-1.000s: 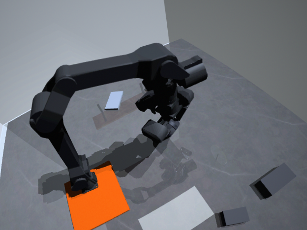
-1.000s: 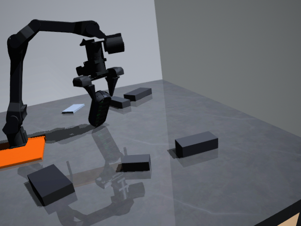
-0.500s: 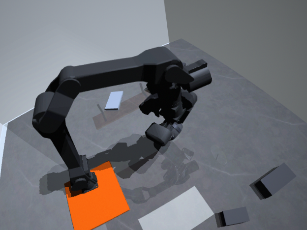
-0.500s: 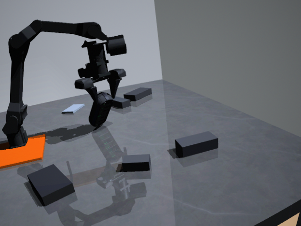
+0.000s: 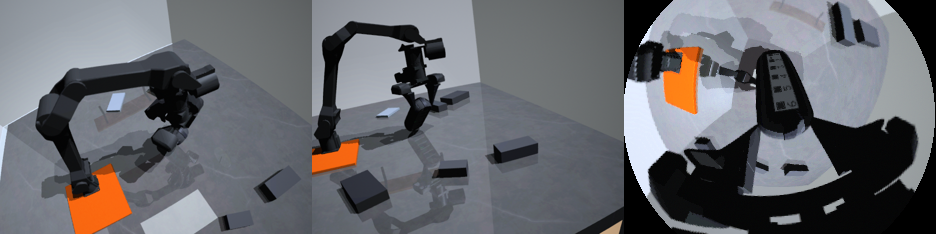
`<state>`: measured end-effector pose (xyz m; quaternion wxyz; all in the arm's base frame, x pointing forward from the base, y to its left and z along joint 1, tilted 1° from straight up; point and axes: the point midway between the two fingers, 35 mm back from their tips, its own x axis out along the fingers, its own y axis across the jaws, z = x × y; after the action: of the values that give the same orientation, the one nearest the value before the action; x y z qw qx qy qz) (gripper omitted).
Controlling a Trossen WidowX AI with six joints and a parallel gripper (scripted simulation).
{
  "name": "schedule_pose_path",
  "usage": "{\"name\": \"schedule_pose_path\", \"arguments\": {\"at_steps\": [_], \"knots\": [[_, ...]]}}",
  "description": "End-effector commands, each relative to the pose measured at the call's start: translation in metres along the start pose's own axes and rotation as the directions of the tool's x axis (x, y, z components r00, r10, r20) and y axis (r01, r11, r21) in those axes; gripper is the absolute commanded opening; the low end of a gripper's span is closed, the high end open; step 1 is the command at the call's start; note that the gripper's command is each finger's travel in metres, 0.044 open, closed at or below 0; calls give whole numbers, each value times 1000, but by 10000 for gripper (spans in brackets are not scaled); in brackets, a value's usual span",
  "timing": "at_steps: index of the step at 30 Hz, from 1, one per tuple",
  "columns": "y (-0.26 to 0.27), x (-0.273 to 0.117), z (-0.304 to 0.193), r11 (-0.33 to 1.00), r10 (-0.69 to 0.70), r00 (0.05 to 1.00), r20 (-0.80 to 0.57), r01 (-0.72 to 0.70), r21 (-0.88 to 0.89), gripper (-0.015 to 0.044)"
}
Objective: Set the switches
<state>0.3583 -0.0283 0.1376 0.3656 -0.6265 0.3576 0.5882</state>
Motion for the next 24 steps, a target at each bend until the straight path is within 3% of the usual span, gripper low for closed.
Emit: {"name": "schedule_pose_path", "arguments": {"at_steps": [1, 24], "knots": [[-1, 6, 0, 1000, 10, 1000, 11, -10, -11, 338], [-1, 19, -13, 1000, 10, 1000, 9, -10, -11, 338]]}}
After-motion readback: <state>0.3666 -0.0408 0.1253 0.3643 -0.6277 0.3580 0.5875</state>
